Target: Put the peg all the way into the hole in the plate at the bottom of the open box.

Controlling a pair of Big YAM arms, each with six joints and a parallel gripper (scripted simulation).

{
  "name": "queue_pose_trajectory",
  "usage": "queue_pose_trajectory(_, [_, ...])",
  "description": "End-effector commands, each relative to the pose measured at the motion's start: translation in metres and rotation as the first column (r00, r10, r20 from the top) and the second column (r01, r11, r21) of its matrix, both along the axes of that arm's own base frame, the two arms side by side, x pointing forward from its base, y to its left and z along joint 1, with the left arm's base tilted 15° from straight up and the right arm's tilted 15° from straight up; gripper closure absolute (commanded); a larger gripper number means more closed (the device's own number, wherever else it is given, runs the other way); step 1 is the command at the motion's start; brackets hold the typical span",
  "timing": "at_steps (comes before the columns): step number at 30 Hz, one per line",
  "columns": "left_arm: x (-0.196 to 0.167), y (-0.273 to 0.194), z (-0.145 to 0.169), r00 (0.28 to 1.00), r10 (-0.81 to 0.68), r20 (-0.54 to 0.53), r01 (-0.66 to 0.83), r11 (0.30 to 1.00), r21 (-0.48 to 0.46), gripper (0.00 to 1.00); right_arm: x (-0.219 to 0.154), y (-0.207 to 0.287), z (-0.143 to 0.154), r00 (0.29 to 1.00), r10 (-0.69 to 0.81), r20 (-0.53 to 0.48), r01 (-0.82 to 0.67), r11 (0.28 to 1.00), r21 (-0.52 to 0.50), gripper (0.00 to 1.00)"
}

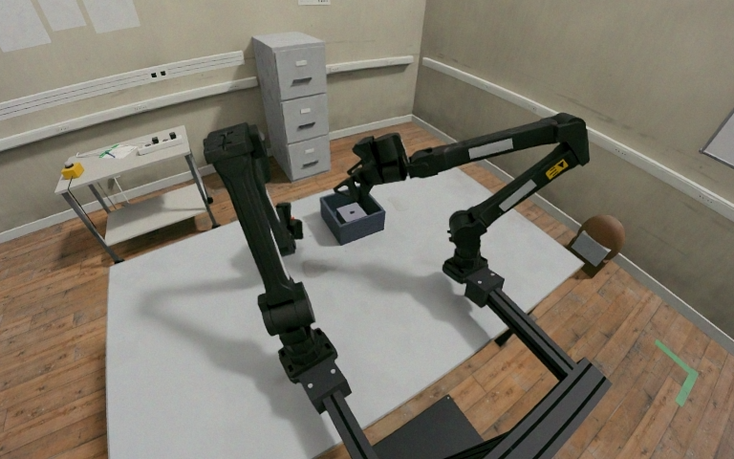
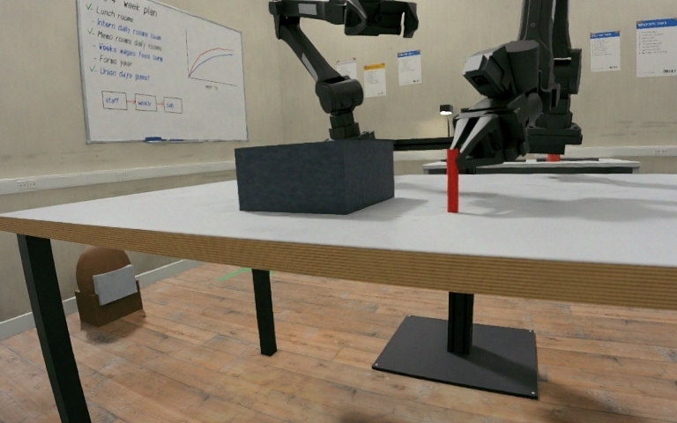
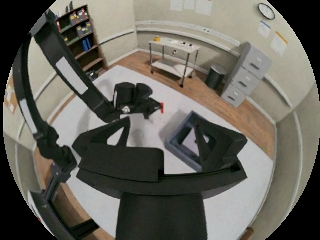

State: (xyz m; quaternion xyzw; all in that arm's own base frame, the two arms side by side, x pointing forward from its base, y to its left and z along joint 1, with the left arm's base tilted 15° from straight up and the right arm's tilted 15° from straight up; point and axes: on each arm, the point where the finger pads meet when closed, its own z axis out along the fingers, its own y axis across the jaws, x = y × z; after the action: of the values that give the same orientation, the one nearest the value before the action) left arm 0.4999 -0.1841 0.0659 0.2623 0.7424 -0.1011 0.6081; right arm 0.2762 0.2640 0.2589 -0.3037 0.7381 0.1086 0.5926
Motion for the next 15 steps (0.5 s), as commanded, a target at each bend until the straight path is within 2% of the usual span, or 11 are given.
queue_pose_trajectory(1, [0.0013,-0.0038,0.0078,1.000,-0.006,0.029,0.006,1.000,-0.004,0.94,0.0033,0.0046,0.0229,1.000,0.000,0.024,-0.001,0.999,0.034,0.00])
queue_pose_trajectory(7, [0.0005,-0.0036,0.0054,1.000,-0.007,0.020,0.007,1.000,-0.001,0.94,0.0033,0.0046,0.0229,1.000,0.000,0.024,-0.001,0.999,0.034,0.00])
queue_pose_trajectory(8, [0.0004,-0.0036,0.0053,1.000,-0.007,0.020,0.007,1.000,-0.001,0.83,0.0033,0.0046,0.0229,1.000,0.000,0.024,-0.001,0.999,0.034,0.00])
queue_pose_trajectory(9, [0.0003,-0.0036,0.0052,1.000,-0.007,0.020,0.007,1.000,-0.001,0.80,0.0033,0.0046,0.0229,1.000,0.000,0.024,-0.001,0.999,0.034,0.00])
queue_pose_trajectory(15, [0.0021,-0.0017,0.0054,1.000,-0.003,0.019,0.003,1.000,-0.001,0.80,0.0033,0.0046,0.0229,1.000,0.000,0.024,-0.001,0.999,0.034,0.00])
